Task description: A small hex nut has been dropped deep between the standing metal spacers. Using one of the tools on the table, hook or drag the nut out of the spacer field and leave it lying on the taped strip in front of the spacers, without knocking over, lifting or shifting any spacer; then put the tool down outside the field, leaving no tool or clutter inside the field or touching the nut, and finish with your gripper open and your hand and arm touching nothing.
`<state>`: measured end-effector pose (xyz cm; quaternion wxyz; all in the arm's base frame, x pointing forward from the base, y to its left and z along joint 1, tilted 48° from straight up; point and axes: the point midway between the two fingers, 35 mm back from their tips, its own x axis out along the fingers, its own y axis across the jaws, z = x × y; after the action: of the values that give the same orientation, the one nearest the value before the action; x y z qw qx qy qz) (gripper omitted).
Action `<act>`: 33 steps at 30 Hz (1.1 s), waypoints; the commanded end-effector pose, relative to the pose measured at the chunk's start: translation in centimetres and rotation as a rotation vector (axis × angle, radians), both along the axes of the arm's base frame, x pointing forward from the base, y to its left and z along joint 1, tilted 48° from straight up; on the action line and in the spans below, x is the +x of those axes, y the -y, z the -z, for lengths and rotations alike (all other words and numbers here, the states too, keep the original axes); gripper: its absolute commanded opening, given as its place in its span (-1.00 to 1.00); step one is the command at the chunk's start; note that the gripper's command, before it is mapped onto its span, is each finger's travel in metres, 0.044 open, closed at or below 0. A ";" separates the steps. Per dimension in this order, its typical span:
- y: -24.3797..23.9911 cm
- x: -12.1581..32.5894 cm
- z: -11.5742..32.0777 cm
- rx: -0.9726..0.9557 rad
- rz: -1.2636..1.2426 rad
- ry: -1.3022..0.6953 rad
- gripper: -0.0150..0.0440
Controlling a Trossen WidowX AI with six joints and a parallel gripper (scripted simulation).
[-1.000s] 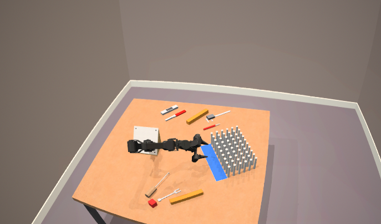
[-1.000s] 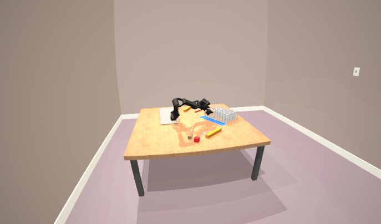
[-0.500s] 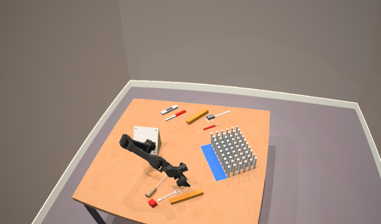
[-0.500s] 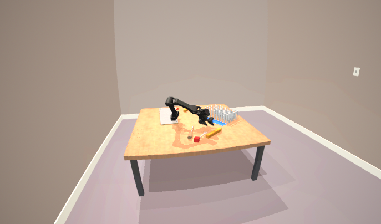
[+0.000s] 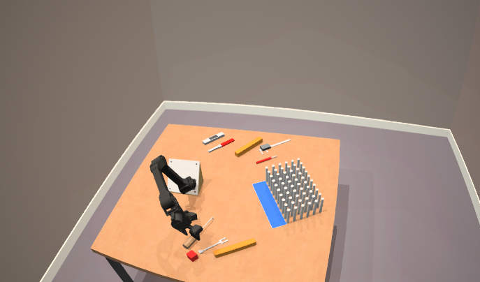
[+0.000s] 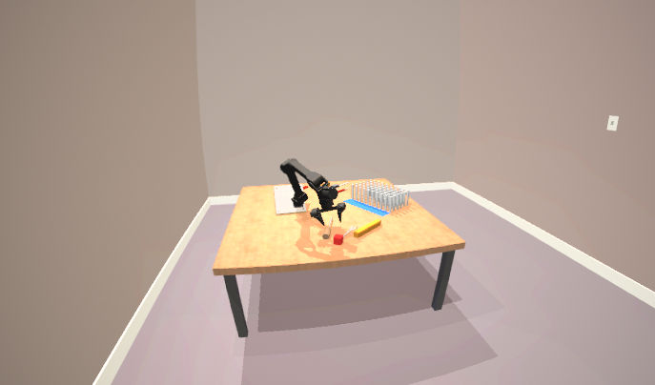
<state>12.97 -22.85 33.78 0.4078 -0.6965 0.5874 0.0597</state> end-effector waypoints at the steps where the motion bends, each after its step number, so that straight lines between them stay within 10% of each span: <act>1: -0.7 -2.3 -0.9 -0.022 -0.003 -0.072 1.00; 25: -0.4 -2.2 -0.1 0.072 0.163 -0.224 1.00; 33: -0.4 -2.2 -0.1 0.072 0.163 -0.224 0.46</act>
<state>10.82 -22.41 33.86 0.3684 -0.6225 0.6790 0.1255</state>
